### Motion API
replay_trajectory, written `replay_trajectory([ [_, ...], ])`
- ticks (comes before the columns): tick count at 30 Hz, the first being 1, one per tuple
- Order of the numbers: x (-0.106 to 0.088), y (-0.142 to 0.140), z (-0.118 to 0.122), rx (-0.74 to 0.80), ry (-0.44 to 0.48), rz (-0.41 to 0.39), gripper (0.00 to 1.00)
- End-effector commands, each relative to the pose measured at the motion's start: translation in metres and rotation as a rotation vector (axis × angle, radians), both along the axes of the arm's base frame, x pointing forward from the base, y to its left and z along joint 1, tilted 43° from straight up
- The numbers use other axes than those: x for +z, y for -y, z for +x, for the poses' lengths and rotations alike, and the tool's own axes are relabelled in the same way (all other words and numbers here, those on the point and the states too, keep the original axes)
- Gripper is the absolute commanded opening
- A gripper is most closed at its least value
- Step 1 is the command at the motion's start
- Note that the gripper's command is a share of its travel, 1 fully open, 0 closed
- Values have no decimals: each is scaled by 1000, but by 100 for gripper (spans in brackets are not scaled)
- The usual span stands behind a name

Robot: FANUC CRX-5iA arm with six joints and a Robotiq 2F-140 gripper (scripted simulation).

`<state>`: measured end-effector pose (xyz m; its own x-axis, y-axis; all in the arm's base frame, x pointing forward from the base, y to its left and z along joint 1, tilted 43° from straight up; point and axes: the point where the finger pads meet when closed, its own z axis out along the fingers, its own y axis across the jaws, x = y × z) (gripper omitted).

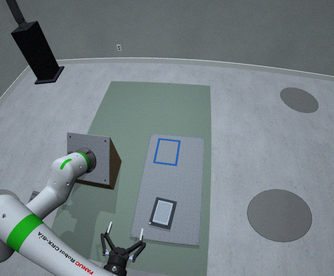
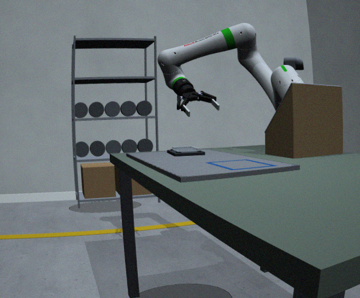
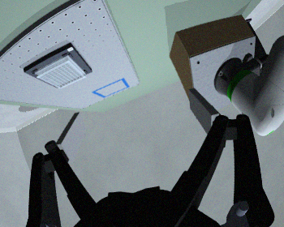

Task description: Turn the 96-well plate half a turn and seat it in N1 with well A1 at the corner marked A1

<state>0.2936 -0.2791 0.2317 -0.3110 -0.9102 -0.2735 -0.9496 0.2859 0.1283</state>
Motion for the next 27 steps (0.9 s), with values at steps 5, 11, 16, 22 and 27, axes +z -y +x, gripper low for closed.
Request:
replay_trajectory([
  [5, 2, -15, 25, 169, 31, -24, 100],
  [11, 5, -30, 47, 327, 59, -44, 100],
  [16, 7, -42, 61, 420, 76, -55, 100],
  [22, 8, -55, 76, 550, 98, -70, 100],
  [27, 11, -72, 94, 709, 126, -86, 100],
])
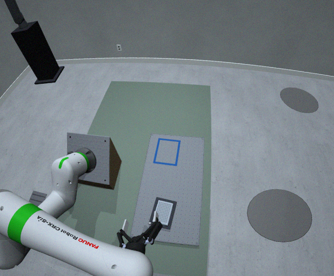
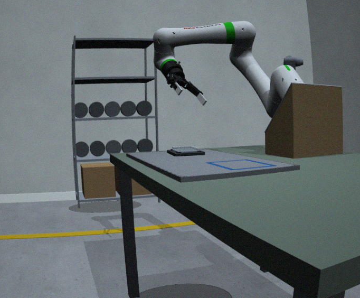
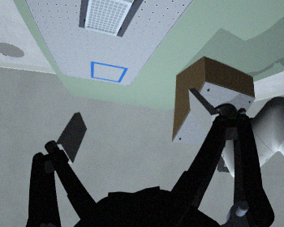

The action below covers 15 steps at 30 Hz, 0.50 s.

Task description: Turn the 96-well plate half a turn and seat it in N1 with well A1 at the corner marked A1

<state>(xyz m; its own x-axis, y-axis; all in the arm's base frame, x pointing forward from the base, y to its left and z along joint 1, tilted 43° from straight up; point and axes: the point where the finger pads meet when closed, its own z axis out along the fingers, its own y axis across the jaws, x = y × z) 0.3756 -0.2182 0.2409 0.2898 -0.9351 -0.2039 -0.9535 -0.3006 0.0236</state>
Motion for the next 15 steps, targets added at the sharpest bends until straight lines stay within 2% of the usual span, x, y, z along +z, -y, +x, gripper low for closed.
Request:
replay_trajectory([
  [1, 2, -15, 15, 135, 23, -15, 100],
  [4, 3, -21, 21, 135, 23, -15, 100],
  [15, 8, -56, 49, 426, 69, -42, 100],
])
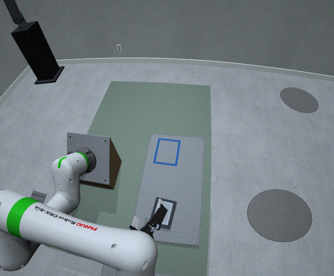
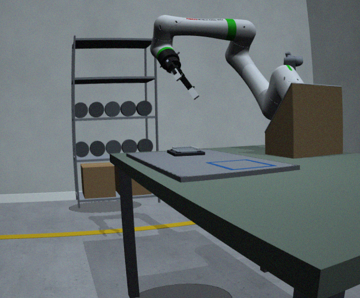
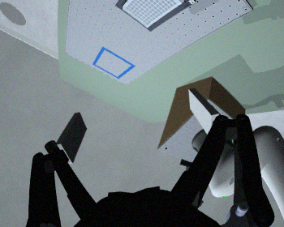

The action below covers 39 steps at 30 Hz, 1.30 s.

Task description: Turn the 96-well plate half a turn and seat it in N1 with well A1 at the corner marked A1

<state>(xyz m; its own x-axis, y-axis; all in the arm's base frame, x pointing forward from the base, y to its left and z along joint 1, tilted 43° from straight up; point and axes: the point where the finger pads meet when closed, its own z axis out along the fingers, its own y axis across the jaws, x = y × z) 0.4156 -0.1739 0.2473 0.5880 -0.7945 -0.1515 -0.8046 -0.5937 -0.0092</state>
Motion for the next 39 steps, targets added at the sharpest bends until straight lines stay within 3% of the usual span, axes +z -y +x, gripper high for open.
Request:
replay_trajectory([
  [1, 2, -15, 12, 125, 20, -12, 100],
  [4, 4, -24, 19, 125, 20, -12, 100],
  [9, 7, -45, 32, 286, 44, -26, 100],
  [13, 7, -51, 35, 286, 44, -26, 100],
  [25, 15, -102, 60, 609, 91, -53, 100],
  [30, 16, -109, 64, 609, 91, -53, 100],
  [35, 19, -133, 72, 771, 114, -66, 100],
  [39, 21, -146, 76, 803, 119, -69, 100],
])
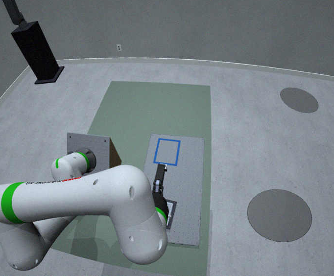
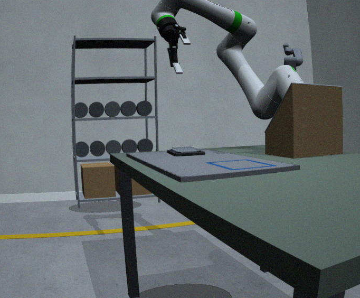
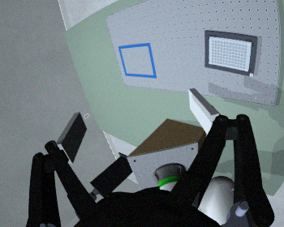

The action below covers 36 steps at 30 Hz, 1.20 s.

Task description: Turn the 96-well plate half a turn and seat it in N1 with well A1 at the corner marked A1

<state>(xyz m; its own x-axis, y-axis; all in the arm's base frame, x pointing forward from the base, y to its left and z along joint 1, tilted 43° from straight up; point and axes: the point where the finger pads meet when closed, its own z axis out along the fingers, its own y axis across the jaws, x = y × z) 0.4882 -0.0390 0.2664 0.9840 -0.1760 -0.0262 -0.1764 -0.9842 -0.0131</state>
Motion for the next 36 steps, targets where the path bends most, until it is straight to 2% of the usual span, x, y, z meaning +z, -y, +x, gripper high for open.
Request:
replay_trajectory([
  [1, 2, -16, 5, 81, 12, -7, 100],
  [4, 4, -30, 9, 177, 25, -15, 100],
  [8, 6, -39, 12, 177, 25, -15, 100],
  [14, -13, -16, 11, -1, 8, -84, 100],
  [16, -15, -13, 11, -1, 8, -84, 100],
  [36, -60, 50, 5, -417, 12, -262, 100],
])
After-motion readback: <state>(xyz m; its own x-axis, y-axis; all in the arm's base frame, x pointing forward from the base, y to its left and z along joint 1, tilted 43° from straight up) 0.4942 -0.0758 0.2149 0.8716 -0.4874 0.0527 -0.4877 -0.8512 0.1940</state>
